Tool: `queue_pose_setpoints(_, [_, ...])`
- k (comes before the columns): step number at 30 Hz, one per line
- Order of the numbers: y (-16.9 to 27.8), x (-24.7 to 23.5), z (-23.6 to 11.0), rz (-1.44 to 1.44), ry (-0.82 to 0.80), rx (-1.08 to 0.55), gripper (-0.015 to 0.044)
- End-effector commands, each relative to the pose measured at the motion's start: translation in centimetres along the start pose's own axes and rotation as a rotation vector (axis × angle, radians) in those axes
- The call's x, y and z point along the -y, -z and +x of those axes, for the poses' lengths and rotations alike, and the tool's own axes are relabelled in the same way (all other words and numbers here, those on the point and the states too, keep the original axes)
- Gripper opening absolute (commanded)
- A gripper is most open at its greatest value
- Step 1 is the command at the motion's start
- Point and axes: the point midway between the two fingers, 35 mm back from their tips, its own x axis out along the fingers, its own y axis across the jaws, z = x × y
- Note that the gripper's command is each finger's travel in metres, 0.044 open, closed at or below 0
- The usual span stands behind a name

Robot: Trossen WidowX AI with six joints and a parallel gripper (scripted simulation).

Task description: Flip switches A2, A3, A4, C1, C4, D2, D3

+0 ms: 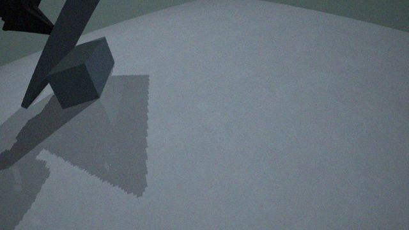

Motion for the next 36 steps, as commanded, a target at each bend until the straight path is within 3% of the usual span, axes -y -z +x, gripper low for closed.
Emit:
queue_pose_setpoints(1, [0.0, -0.1, 0.1, -0.008, -0.005, 0.0, 0.0])
queue_pose_setpoints(26, [0.0, -0.1, 0.4, -0.008, -0.005, 0.0, 0.0])
queue_pose_setpoints(36, [0.3, -0.1, -6.1, -0.008, -0.009, 0.023, 0.0])
